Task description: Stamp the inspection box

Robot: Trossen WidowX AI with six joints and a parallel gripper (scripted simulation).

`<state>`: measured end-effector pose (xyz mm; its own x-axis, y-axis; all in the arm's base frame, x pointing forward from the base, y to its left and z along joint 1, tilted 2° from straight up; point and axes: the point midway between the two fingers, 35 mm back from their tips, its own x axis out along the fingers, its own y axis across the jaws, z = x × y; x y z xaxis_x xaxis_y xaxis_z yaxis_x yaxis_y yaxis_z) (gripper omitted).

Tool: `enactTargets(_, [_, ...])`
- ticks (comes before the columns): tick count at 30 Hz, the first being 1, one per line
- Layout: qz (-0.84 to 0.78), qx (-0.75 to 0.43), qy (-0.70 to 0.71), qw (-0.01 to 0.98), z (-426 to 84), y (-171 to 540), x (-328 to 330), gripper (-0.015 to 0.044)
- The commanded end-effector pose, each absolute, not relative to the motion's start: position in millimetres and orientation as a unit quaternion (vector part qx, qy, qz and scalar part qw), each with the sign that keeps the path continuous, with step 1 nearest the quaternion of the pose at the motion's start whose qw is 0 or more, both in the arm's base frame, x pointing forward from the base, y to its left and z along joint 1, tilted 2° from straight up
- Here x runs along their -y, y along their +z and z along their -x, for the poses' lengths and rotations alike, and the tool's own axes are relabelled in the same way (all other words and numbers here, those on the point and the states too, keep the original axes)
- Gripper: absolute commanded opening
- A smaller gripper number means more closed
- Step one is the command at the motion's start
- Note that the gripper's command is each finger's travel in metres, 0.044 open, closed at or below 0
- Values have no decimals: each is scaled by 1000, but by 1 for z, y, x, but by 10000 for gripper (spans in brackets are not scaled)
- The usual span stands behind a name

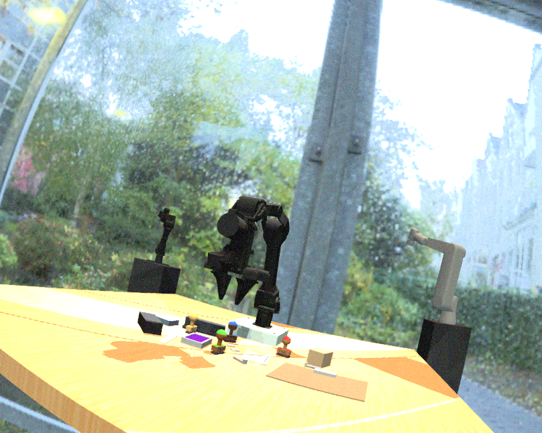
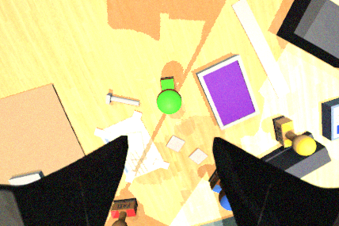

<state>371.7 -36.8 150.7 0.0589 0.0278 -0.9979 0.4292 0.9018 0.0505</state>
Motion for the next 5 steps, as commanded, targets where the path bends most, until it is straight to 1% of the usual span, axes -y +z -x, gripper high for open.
enactTargets(1, [-170, -671, -142, 707, -372, 151, 37, 264])
enactTargets(5, [-170, -671, -142, 707, -372, 151, 37, 264])
